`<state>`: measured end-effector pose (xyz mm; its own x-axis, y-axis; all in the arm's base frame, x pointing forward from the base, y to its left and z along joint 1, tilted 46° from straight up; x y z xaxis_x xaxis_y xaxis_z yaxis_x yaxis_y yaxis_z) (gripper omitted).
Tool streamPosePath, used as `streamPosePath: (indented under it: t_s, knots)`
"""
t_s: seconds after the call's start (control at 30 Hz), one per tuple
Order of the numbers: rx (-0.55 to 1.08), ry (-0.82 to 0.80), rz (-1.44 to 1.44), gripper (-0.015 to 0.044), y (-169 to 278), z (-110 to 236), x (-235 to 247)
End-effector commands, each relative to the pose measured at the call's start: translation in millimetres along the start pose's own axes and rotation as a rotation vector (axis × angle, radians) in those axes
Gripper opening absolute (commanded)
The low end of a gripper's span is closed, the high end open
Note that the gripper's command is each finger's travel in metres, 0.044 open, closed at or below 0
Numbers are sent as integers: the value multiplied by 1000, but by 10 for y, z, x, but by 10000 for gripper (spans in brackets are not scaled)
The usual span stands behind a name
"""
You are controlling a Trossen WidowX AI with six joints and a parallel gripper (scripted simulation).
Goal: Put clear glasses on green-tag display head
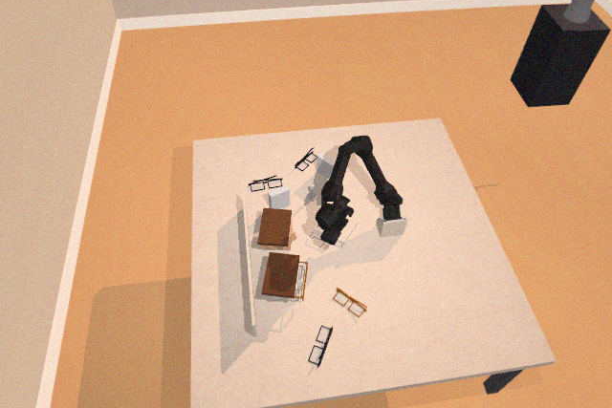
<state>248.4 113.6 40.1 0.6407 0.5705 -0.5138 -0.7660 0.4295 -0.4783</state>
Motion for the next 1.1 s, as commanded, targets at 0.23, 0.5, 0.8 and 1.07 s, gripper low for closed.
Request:
streamPosePath:
  t_s: [0.23,0.5,0.8,1.07]
  knots:
    - [-6,8,9,140,10,-207,-18]
    - [-7,9,9,140,12,-336,-27]
    - [-7,10,8,140,14,-422,-37]
    - [-2,4,0,35,1,-391,-19]
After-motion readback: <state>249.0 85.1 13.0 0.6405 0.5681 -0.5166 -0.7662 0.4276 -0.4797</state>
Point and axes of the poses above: the point midway between the two fingers, 35 mm back from their tips, its own z axis back along the fingers, its own x axis across the jaws, y = z × x, the point moved 7 cm from there along z, back along the fingers, and after that the axes turned 4 degrees about -z, right-handed, at the moved point
